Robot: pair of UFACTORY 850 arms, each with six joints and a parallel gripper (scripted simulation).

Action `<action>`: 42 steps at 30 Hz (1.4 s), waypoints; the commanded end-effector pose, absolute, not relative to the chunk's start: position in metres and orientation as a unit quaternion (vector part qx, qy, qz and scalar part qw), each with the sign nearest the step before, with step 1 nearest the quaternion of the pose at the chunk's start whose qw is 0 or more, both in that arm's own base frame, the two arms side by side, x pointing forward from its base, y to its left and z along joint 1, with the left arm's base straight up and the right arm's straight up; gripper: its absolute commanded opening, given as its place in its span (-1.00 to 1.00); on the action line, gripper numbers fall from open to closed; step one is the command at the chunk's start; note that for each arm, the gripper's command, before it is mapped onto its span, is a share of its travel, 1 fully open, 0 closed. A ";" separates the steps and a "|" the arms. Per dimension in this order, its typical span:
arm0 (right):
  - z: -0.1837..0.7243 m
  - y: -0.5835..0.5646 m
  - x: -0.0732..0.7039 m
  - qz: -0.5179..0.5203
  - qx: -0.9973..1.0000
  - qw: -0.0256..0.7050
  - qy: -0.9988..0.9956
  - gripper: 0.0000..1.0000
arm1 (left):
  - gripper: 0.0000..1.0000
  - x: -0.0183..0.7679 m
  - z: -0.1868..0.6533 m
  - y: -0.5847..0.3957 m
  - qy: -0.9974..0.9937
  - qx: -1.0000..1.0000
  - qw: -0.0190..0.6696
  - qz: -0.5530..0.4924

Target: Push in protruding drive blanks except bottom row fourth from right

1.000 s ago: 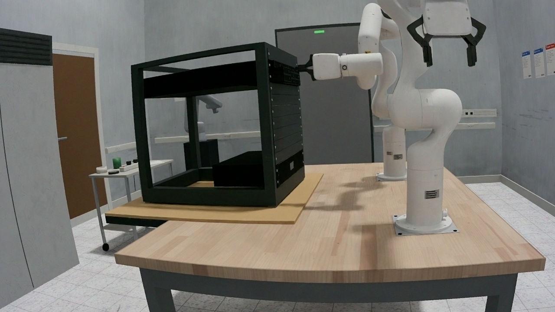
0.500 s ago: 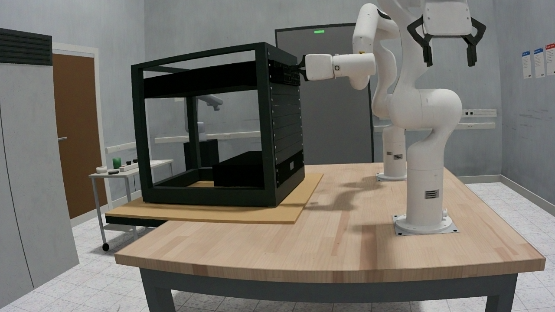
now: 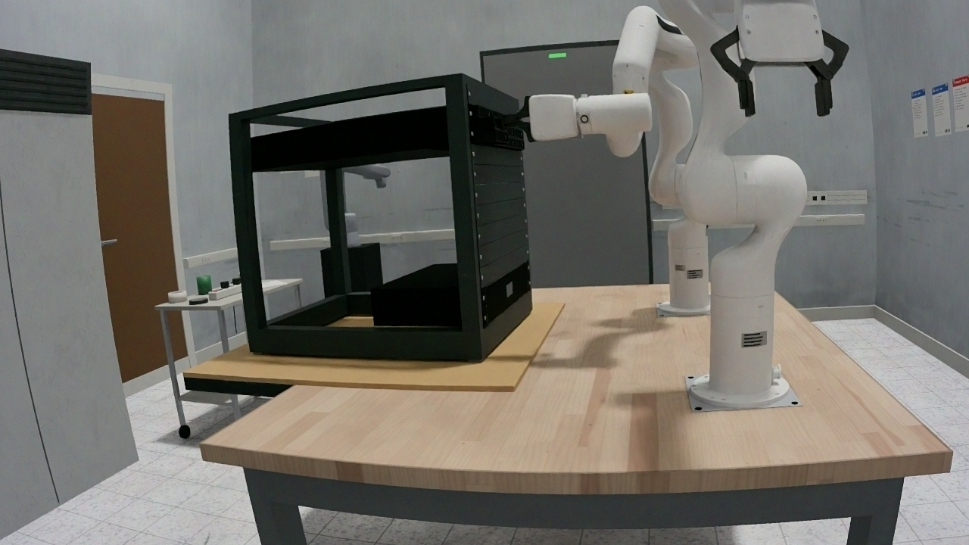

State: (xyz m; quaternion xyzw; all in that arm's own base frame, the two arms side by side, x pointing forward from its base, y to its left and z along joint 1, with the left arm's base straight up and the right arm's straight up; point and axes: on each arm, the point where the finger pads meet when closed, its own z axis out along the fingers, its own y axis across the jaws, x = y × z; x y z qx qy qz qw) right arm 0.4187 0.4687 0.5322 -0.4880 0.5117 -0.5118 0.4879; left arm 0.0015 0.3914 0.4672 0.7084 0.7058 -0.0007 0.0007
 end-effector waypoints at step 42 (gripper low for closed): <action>0.533 0.468 0.441 -0.512 -0.487 0.489 0.512 -1.00 | 1.00 0.001 0.468 0.392 0.706 0.708 0.000 0.000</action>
